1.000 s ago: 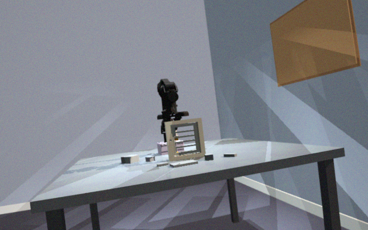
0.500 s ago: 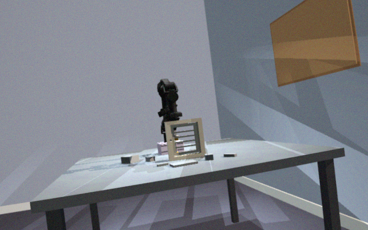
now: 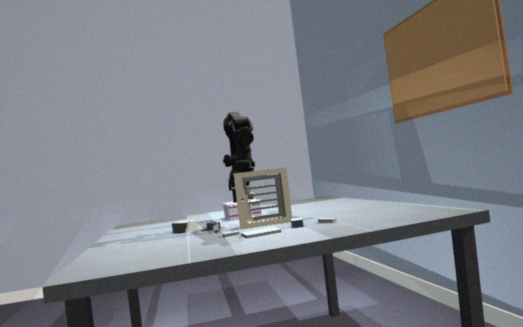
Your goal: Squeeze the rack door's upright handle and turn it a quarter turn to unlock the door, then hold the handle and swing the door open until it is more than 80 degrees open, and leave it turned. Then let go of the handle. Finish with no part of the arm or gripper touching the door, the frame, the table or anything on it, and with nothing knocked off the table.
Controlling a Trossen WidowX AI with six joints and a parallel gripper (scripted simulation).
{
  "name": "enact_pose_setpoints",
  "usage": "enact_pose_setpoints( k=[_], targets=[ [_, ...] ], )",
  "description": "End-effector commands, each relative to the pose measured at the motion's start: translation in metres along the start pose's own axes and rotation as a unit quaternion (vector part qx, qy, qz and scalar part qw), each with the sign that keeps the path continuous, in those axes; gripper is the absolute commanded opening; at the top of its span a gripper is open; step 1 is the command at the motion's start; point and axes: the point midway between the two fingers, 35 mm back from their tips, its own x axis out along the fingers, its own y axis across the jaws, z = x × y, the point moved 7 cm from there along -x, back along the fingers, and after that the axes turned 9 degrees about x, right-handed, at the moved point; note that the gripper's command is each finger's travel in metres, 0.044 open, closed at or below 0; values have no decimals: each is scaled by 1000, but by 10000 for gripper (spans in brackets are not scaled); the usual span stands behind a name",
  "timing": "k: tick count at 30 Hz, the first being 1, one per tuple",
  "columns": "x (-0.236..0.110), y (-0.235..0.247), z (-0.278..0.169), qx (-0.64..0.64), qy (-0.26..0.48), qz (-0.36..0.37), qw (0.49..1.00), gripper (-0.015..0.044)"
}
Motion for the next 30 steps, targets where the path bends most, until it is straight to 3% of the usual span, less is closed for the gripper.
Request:
enact_pose_setpoints(
  k=[1,10,20,30],
  targets=[
    [0,0,0,11,1,1,1000,64],
    [0,0,0,11,1,1,1000,283],
    [0,0,0,-198,1,1,980,283],
    [0,0,0,-432,1,1,902,283]
  ],
)
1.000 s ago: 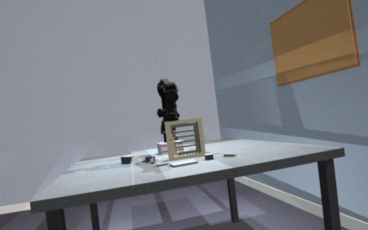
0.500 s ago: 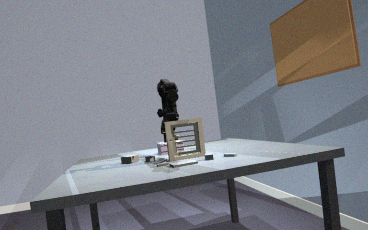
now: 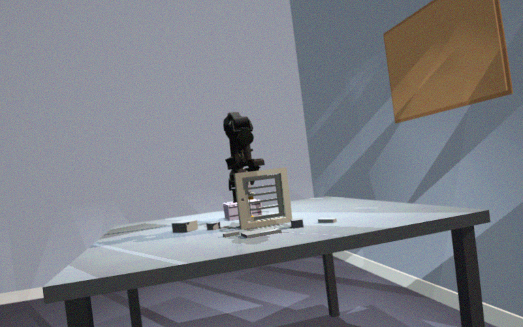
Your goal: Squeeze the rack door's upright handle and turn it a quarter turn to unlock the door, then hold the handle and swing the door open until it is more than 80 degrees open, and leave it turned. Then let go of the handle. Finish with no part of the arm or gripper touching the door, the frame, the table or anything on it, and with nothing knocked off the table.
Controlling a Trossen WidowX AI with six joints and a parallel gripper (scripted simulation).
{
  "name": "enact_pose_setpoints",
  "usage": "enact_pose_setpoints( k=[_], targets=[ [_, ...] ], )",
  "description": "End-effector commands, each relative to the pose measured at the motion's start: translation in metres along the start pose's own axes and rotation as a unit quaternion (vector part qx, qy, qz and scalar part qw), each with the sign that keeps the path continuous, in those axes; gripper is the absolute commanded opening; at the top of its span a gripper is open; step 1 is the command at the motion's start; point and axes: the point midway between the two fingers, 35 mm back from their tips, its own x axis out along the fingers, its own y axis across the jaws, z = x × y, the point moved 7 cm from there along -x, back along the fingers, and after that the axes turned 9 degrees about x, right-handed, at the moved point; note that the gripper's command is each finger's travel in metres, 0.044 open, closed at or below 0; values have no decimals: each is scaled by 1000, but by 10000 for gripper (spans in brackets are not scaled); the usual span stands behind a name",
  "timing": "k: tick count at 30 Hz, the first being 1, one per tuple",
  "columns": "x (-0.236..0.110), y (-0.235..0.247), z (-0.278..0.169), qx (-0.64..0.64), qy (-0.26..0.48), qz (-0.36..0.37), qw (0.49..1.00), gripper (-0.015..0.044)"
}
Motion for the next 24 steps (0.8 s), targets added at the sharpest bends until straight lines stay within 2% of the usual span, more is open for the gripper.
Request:
enact_pose_setpoints(
  k=[1,12,24],
  targets=[
    [0,0,0,-98,0,0,995,283],
    [0,0,0,-362,0,0,932,283],
    [0,0,0,-620,0,1,785,283]
  ],
)
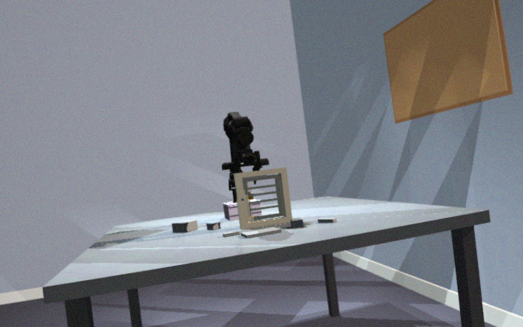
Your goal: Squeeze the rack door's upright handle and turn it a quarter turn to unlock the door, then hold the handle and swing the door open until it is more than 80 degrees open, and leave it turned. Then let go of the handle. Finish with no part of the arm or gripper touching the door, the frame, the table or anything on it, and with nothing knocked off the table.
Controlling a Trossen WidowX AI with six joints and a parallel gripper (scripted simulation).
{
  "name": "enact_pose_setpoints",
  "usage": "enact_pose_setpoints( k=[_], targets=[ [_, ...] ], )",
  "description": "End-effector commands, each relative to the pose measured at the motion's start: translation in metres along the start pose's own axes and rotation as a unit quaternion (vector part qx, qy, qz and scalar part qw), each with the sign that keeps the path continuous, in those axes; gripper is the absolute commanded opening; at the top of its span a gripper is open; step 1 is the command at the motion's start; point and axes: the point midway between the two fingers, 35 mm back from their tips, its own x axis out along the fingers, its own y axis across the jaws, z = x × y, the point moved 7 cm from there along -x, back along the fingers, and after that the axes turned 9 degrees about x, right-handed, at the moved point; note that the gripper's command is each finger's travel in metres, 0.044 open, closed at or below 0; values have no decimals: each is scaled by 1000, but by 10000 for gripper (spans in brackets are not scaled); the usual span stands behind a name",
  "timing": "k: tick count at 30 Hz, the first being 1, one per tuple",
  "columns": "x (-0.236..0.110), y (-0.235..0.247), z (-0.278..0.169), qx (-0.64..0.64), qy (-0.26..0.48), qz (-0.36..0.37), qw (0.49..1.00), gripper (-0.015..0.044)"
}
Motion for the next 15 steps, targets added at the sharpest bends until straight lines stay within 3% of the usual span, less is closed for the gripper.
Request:
enact_pose_setpoints(
  k=[1,15],
  targets=[
    [0,0,0,-98,0,1,995,283],
    [0,0,0,-431,-1,0,902,283]
  ],
)
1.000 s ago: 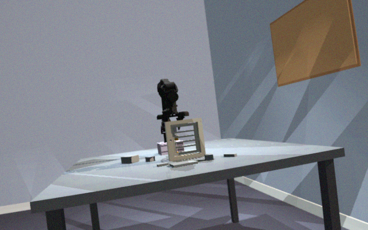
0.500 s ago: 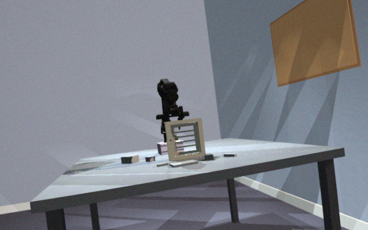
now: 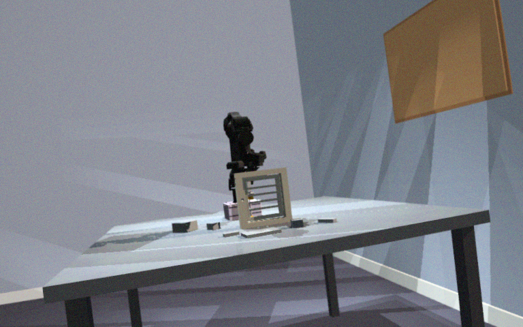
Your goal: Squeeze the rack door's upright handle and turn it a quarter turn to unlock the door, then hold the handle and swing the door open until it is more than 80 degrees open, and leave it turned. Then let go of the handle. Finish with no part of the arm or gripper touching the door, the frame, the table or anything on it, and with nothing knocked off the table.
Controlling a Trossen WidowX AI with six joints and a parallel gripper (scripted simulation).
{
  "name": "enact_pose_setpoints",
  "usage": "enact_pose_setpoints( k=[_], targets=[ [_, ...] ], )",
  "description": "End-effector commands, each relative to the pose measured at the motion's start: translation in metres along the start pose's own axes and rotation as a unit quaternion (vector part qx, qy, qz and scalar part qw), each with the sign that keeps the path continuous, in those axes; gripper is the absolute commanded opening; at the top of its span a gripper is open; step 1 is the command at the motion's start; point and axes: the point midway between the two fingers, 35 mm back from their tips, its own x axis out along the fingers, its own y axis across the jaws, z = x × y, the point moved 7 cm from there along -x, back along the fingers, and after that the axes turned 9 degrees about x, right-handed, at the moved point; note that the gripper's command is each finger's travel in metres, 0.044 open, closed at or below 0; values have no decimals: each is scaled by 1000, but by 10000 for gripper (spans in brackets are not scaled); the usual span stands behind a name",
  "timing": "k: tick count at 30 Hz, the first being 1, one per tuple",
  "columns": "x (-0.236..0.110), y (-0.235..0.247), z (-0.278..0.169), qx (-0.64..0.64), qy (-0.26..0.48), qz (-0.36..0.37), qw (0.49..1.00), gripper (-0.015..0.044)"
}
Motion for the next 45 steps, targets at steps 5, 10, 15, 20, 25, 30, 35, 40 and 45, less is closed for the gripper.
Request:
enact_pose_setpoints(
  k=[5,10,15,20,25,30,35,40,45],
  targets=[
    [0,0,0,-196,-1,0,981,283],
    [0,0,0,-316,-1,0,949,283],
    [0,0,0,-431,0,0,902,283],
    [0,0,0,-464,0,0,886,283],
    [0,0,0,-464,0,0,886,231],
    [0,0,0,-464,0,0,886,99],
    [0,0,0,-464,0,0,886,66],
    [0,0,0,-464,0,0,886,33],
    [0,0,0,-464,0,0,886,11]
  ],
)
